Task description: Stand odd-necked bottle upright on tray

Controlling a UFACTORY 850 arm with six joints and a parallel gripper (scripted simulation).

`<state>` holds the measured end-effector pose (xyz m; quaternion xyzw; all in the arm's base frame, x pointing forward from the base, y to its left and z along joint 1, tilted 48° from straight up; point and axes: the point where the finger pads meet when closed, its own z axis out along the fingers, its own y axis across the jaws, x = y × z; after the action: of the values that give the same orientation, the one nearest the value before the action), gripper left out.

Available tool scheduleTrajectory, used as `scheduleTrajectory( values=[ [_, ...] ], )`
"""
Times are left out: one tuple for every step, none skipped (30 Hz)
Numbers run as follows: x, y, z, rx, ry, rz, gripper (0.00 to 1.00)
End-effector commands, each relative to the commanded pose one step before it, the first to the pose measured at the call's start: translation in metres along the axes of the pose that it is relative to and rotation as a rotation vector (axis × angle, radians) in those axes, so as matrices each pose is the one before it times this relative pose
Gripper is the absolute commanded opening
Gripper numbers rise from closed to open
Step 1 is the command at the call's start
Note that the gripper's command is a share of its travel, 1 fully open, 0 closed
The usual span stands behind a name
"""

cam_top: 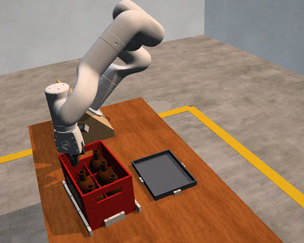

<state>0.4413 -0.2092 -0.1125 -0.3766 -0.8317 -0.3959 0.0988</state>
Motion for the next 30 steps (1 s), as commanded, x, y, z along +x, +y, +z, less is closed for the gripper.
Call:
scheduleTrajectory(
  values=[
    [-0.00074,0.00024,-0.00098,-0.00012,-0.00190,-0.00062,0.00],
    [0.00000,0.00000,0.00000,0.00000,0.00000,0.00000,0.00],
    [0.00000,0.00000,0.00000,0.00000,0.00000,0.00000,0.00],
    [0.00000,0.00000,0.00000,0.00000,0.00000,0.00000,0.00],
    [0.00000,0.00000,0.00000,0.00000,0.00000,0.00000,0.00],
    [0.00000,0.00000,0.00000,0.00000,0.00000,0.00000,0.00],
    [0.00000,0.00000,0.00000,0.00000,0.00000,0.00000,0.00],
    [0.00000,0.00000,0.00000,0.00000,0.00000,0.00000,0.00],
    [0.00000,0.00000,0.00000,0.00000,0.00000,0.00000,0.00],
    [0.00000,0.00000,0.00000,0.00000,0.00000,0.00000,0.00],
    [0.00000,0.00000,0.00000,0.00000,0.00000,0.00000,0.00],
    [0.00000,0.00000,0.00000,0.00000,0.00000,0.00000,0.00],
    [0.00000,0.00000,0.00000,0.00000,0.00000,0.00000,0.00],
    [0.00000,0.00000,0.00000,0.00000,0.00000,0.00000,0.00],
    [0.00000,0.00000,0.00000,0.00000,0.00000,0.00000,0.65],
    [0.00000,0.00000,0.00000,0.00000,0.00000,0.00000,0.65],
    [0.00000,0.00000,0.00000,0.00000,0.00000,0.00000,0.65],
    [0.00000,0.00000,0.00000,0.00000,0.00000,0.00000,0.65],
    [0.00000,0.00000,0.00000,0.00000,0.00000,0.00000,0.65],
    [0.00000,0.00000,0.00000,0.00000,0.00000,0.00000,0.65],
    [0.00000,0.00000,0.00000,0.00000,0.00000,0.00000,0.65],
    [0.00000,0.00000,0.00000,0.00000,0.00000,0.00000,0.65],
    [0.00000,0.00000,0.00000,0.00000,0.00000,0.00000,0.65],
    [0.00000,0.00000,0.00000,0.00000,0.00000,0.00000,0.65],
    [0.00000,0.00000,0.00000,0.00000,0.00000,0.00000,0.65],
    [0.00000,0.00000,0.00000,0.00000,0.00000,0.00000,0.65],
    [0.00000,0.00000,0.00000,0.00000,0.00000,0.00000,0.65],
    [0.00000,0.00000,0.00000,0.00000,0.00000,0.00000,0.65],
    [0.00000,0.00000,0.00000,0.00000,0.00000,0.00000,0.65],
    [0.00000,0.00000,0.00000,0.00000,0.00000,0.00000,0.65]
  ],
)
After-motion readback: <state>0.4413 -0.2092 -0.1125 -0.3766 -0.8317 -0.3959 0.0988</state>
